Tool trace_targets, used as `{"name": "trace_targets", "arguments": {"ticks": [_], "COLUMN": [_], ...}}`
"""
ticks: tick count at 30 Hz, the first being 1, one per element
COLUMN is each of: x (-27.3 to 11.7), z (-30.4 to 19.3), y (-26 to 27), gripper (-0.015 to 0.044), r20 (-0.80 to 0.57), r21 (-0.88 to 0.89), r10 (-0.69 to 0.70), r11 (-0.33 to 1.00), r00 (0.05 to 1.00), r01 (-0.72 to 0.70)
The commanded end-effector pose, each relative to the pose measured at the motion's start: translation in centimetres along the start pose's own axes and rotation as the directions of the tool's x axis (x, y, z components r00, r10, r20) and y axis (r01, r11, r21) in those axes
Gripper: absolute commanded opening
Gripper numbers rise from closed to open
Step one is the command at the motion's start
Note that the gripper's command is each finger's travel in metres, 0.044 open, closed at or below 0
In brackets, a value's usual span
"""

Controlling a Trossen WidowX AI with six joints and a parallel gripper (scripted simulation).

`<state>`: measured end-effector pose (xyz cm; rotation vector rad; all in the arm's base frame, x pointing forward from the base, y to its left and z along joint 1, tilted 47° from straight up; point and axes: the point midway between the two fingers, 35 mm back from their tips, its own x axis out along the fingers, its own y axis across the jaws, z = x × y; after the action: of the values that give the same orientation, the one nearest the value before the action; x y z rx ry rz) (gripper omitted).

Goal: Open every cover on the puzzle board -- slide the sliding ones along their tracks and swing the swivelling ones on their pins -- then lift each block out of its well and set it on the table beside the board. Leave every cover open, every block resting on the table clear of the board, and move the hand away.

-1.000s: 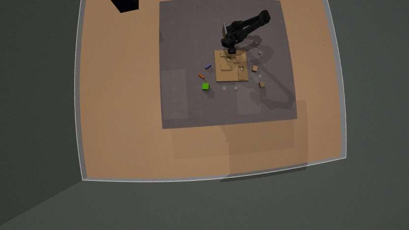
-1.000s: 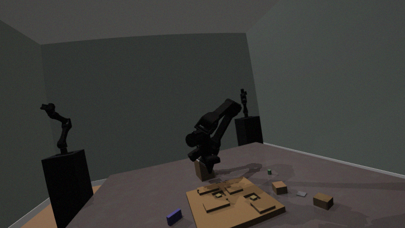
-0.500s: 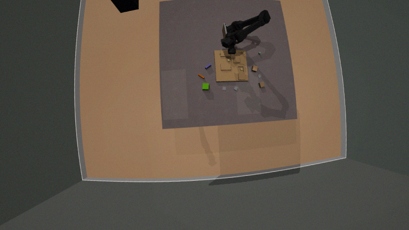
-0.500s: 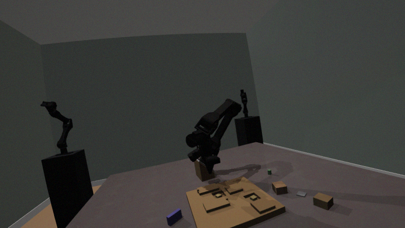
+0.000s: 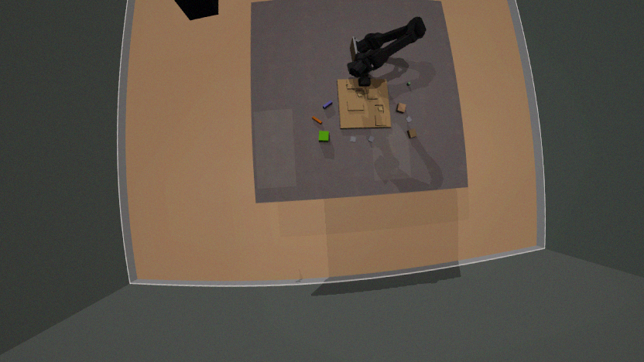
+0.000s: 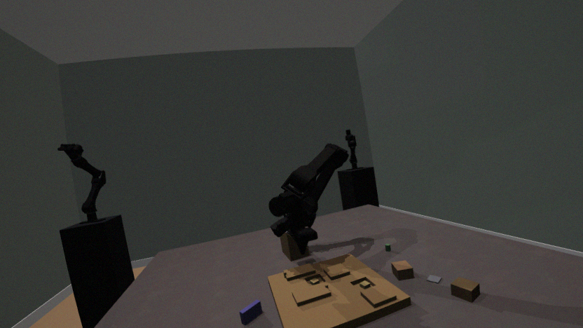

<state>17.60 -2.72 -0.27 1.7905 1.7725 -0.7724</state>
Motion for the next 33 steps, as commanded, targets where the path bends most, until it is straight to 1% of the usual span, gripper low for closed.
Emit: {"name": "trace_targets", "arguments": {"ticks": [1,33], "x": [0.6,3.8], "z": [-0.1,-0.2], "y": [-0.1,-0.2], "gripper": [0.0,0.0], "r20": [-0.005,-0.008], "r21": [0.007,0.006], "r10": [0.0,0.0], "r11": [1.0,1.0], "r00": [1.0,1.0], "r01": [0.0,0.001]}}
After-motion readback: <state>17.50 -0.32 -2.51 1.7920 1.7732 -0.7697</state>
